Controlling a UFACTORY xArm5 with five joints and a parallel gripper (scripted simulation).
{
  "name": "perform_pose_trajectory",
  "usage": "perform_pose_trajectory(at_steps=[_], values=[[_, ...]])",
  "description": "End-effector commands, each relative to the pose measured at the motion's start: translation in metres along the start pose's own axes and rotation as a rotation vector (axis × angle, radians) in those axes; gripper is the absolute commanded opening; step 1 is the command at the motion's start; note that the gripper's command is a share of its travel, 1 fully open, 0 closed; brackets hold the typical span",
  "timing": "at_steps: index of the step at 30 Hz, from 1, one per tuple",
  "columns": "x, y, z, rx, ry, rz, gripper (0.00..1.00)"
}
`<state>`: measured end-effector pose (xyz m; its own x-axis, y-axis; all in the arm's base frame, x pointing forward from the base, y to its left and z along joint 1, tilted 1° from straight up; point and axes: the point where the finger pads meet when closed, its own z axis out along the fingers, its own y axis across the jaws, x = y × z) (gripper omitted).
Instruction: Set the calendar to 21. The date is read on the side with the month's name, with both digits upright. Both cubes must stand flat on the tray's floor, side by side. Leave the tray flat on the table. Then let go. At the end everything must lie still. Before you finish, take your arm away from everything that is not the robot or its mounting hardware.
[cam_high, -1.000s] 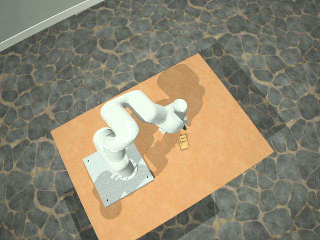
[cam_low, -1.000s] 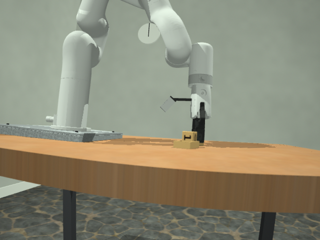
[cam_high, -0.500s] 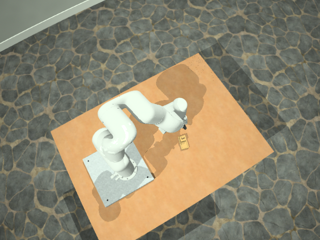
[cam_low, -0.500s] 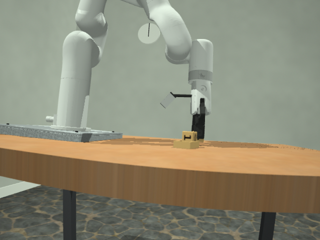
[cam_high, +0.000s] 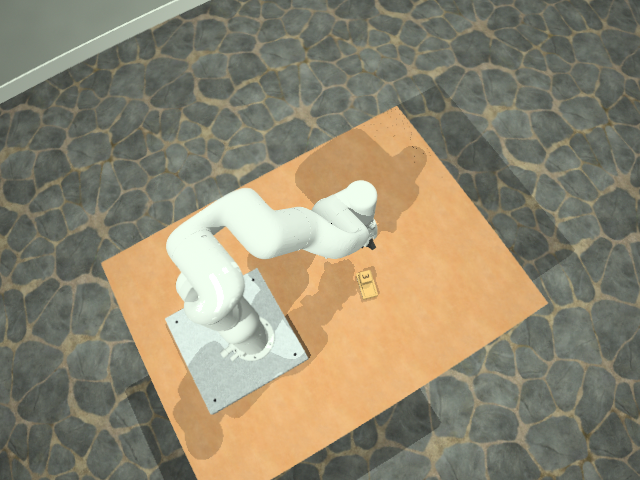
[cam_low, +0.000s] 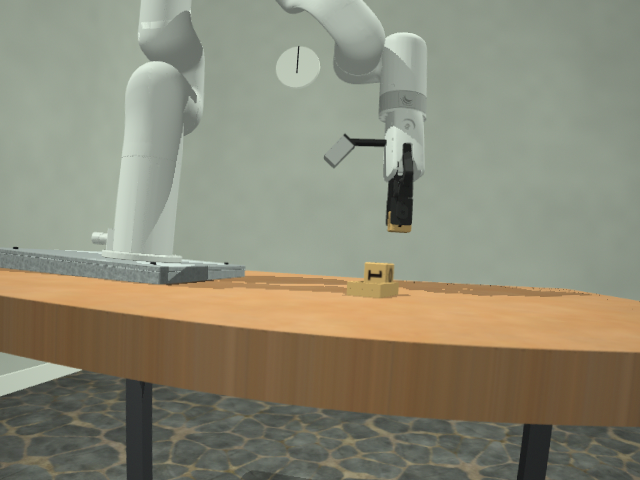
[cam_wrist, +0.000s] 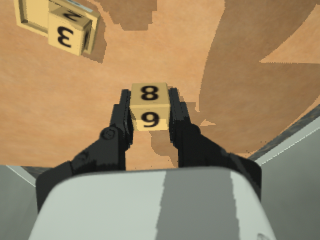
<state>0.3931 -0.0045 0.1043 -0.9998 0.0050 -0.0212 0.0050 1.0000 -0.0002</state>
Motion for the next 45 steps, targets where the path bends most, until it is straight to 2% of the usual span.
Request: perform_pose_trajectory(at_steps=[1, 14, 20, 26, 28, 31, 43, 45], values=[[-0.001, 0.0, -0.01, 0.0, -0.002, 0.0, 0.29], [0.001, -0.004, -0.011, 0.0, -0.002, -0.032, 0.29], [0.008, -0.027, -0.013, 0.002, -0.001, -0.234, 0.29], [0.015, -0.044, -0.015, 0.003, -0.001, -0.392, 0.29], [0.015, -0.044, -0.015, 0.003, -0.001, -0.392, 0.29], [0.021, -0.058, -0.016, 0.004, 0.0, -0.521, 0.29], [0.039, -0.09, -0.019, 0.005, 0.002, -0.845, 0.29], [0.039, -0.09, -0.019, 0.005, 0.002, -0.845, 0.29]])
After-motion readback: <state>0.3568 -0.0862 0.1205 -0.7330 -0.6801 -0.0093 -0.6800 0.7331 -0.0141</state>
